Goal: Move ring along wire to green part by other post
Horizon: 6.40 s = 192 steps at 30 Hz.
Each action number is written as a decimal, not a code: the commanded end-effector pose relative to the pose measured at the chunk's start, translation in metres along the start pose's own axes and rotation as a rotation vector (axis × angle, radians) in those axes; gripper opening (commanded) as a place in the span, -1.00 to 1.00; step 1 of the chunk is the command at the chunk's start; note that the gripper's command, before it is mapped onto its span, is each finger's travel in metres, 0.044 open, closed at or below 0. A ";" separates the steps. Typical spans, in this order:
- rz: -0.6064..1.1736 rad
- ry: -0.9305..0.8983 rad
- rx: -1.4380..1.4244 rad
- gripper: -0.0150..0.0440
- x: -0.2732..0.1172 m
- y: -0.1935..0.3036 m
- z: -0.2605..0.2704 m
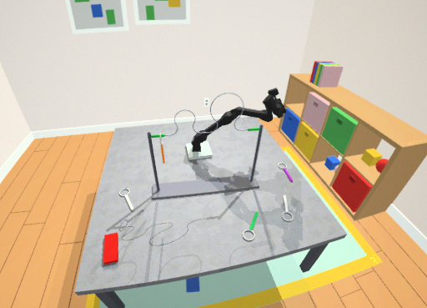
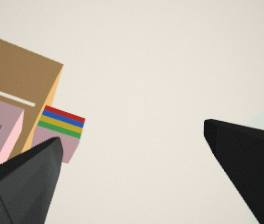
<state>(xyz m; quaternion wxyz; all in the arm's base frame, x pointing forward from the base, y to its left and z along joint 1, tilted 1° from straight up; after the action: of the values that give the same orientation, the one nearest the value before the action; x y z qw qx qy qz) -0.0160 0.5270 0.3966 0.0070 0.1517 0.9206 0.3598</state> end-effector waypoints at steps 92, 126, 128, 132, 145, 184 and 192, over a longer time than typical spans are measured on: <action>2.222 -0.194 -0.439 0.05 -0.443 -0.183 -0.477; 2.736 0.402 0.173 0.05 -0.495 -0.534 -0.349; 2.731 0.504 0.237 0.05 -0.487 -0.546 -0.332; 2.704 0.716 0.360 0.05 -0.469 -0.567 -0.298; 2.673 0.851 0.430 0.05 -0.480 -0.549 -0.293; 2.669 0.851 0.425 0.05 -0.536 -0.506 -0.299; 2.668 0.851 0.424 0.05 -0.548 -0.501 -0.297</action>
<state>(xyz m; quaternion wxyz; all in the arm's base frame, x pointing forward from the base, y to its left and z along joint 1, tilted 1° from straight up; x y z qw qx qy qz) 0.3276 -0.1728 0.2281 -0.6330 0.7715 0.0550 -0.0326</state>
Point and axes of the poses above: the point midway between the two fingers, 35 mm back from their tips, its own x axis out along the fingers, its own z axis across the jaws, y = z × x, the point moved 3 cm from there along -x, back along the fingers, and after that the axes turned 10 degrees about -x, right-handed, at the moved point
